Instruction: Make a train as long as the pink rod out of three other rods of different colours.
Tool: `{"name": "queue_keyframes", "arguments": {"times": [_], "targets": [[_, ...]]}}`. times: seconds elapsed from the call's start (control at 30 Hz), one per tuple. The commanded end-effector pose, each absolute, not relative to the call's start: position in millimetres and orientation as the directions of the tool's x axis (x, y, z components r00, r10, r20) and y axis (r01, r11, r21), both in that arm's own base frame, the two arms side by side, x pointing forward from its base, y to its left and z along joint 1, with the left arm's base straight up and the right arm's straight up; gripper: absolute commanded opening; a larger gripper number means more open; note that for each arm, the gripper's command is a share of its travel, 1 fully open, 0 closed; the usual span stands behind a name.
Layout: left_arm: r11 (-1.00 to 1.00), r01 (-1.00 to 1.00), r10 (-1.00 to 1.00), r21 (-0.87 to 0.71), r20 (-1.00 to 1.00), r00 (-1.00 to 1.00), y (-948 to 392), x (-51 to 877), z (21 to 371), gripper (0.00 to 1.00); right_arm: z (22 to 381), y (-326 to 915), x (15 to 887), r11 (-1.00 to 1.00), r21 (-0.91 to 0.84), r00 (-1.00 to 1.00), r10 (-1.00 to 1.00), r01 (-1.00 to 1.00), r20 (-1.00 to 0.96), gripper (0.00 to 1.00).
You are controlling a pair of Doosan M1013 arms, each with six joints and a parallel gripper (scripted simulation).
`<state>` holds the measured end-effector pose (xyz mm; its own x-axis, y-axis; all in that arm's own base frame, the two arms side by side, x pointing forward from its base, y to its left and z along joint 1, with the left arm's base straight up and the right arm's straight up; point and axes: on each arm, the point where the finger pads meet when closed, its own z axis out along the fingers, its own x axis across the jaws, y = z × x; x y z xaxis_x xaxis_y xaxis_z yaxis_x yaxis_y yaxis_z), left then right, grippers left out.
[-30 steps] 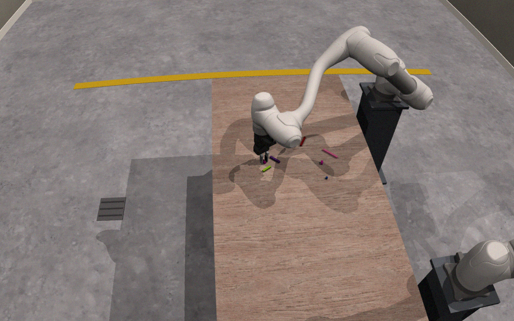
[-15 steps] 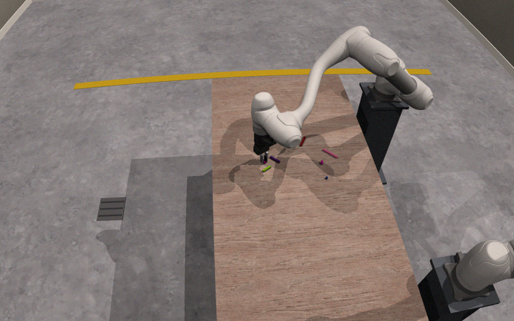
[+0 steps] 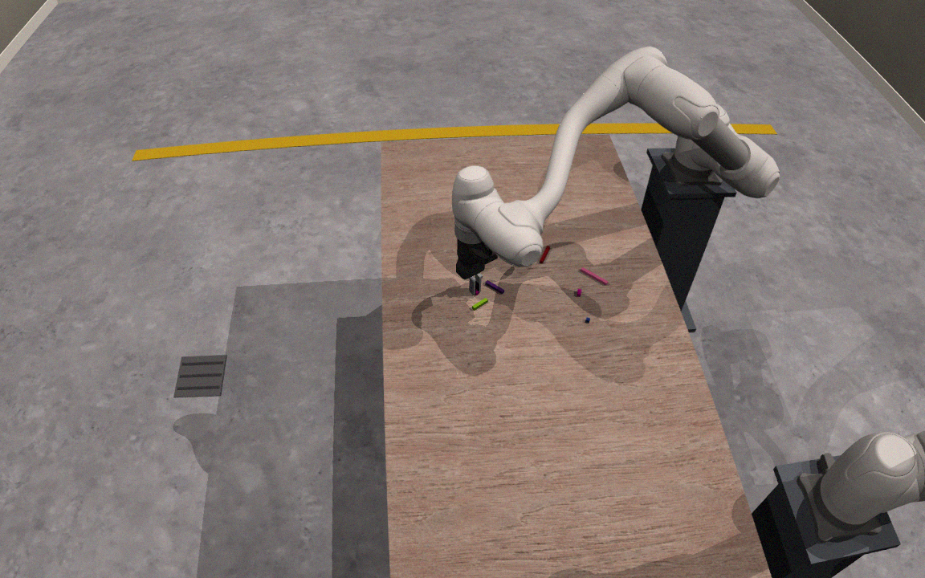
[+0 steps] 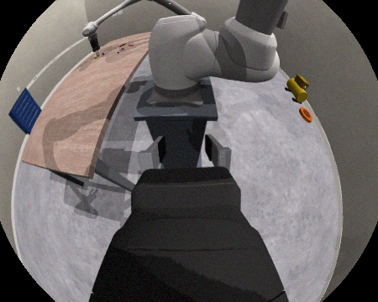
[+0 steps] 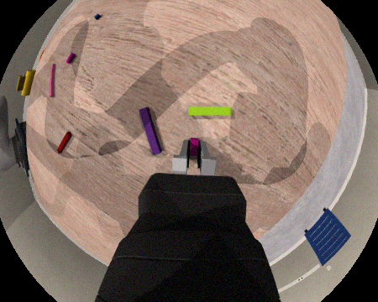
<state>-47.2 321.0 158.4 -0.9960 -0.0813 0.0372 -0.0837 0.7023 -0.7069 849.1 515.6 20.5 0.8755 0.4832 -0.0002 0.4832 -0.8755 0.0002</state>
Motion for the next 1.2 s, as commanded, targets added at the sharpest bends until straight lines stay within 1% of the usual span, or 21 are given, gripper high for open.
{"name": "queue_keyframes", "arguments": {"times": [0.0, 0.67, 0.77, 0.9, 0.97, 1.17], "targets": [[0.703, -0.084, -0.081, -0.706, 0.038, -0.996, 321.4, -47.3, 158.8, 1.00, 22.0, 515.9, 849.4, -0.876, 0.000, 0.876, 0.483, 0.483, 0.001, 0.24], [0.703, -0.084, -0.081, -0.706, 0.038, -0.996, 321.4, -47.3, 158.8, 1.00, 25.6, 515.9, 849.4, -0.876, 0.000, 0.876, 0.483, 0.483, 0.001, 0.24], [0.703, -0.084, -0.081, -0.706, 0.038, -0.996, 321.4, -47.3, 158.8, 1.00, 37.6, 515.9, 849.4, -0.876, 0.000, 0.876, 0.483, 0.483, 0.001, 0.24], [0.703, -0.084, -0.081, -0.706, 0.038, -0.996, 321.4, -47.3, 158.8, 1.00, 65.4, 515.9, 849.4, -0.876, 0.000, 0.876, 0.483, 0.483, 0.001, 0.24], [0.703, -0.084, -0.081, -0.706, 0.038, -0.996, 321.4, -47.3, 158.8, 1.00, 65.4, 515.9, 849.4, -0.876, 0.000, 0.876, 0.483, 0.483, 0.001, 0.24], [0.703, -0.084, -0.081, -0.706, 0.038, -0.996, 321.4, -47.3, 158.8, 1.00, 107.4, 515.8, 849.3, -0.876, 0.000, 0.876, 0.483, 0.483, 0.001, 0.24]]}}
